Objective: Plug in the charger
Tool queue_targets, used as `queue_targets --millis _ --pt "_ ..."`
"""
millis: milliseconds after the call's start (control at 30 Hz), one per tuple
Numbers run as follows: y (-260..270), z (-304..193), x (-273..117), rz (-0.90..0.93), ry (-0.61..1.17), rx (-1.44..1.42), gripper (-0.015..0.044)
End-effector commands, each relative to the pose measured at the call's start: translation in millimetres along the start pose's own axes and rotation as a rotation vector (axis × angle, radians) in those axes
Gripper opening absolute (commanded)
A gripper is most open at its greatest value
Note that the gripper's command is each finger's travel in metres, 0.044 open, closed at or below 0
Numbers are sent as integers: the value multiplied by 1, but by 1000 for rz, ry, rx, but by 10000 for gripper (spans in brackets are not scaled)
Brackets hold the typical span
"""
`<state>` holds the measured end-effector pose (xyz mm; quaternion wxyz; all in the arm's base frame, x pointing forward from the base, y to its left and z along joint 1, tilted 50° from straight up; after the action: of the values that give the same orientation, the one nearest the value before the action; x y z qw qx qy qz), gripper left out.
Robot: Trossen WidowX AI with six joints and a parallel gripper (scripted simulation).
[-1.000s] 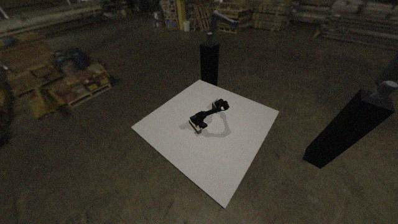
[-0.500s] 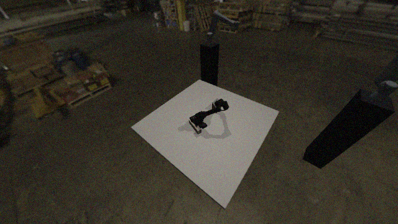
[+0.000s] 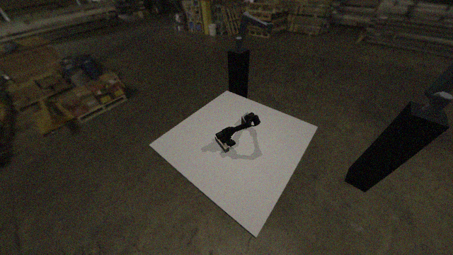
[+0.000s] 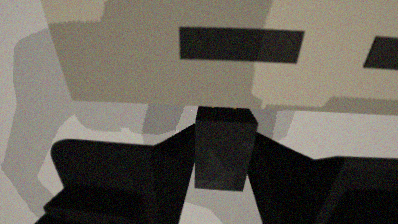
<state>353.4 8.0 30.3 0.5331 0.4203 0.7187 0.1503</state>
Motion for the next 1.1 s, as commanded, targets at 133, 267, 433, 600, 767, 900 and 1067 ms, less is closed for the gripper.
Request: queue_targets --millis 133,267,433,600,767,900,1067 --pt "2 3 -2 5 -3 0 0" --pt "2 4 -2 5 -3 0 0" --pt "3 5 -2 5 -3 0 0" --pt "3 5 -1 5 -3 0 0" --pt "3 6 -1 5 -3 0 0" --pt "3 7 -1 5 -3 0 0" --pt "4 9 -2 5 -3 0 0"
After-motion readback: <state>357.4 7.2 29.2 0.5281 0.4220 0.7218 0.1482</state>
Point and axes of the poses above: the point midway between the two fingers, 35 mm back from their tips, its own x axis out along the fingers, its own y axis across the jaws, z = x × y, the point moved 7 cm from there along -x, back along the fingers, and after that the axes turned 10 degrees about x, right-handed, at the moved point
